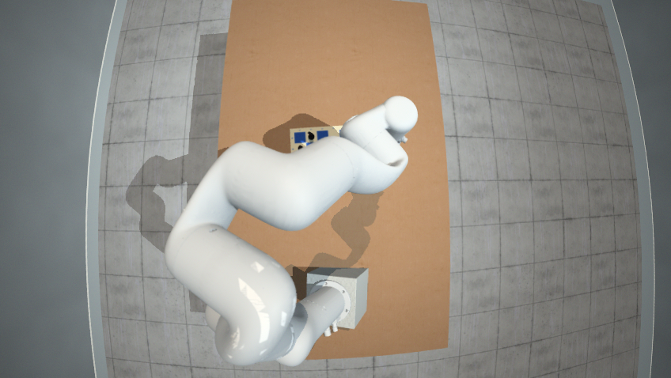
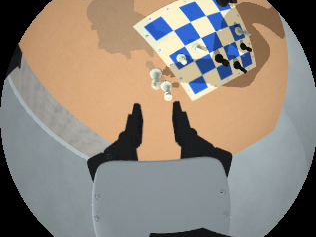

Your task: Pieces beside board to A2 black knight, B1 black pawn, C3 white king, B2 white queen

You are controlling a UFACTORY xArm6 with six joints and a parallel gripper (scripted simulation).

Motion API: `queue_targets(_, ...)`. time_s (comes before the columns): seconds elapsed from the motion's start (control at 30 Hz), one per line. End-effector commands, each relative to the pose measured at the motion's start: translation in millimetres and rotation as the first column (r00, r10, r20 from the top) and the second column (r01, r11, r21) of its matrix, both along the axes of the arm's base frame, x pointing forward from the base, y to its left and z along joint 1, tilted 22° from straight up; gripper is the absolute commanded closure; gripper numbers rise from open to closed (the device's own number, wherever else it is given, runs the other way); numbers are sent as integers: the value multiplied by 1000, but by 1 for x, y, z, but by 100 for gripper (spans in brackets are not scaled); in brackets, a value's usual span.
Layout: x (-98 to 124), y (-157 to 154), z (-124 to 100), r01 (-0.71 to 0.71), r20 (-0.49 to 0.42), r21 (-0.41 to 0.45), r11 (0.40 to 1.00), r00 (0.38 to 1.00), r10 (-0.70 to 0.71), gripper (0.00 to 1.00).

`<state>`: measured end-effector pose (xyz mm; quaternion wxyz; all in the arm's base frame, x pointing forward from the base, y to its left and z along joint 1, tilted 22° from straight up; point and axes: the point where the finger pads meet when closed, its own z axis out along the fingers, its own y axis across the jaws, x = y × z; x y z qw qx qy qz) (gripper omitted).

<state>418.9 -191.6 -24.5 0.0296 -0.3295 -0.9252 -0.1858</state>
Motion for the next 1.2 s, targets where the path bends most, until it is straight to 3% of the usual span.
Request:
queue_targets(0.0, 1, -1, 1, 0, 5, -1, 1000, 1000, 0, 58)
queue_targets(1.17, 2, 2, -8, 0, 5, -1, 1000, 1000, 0, 58)
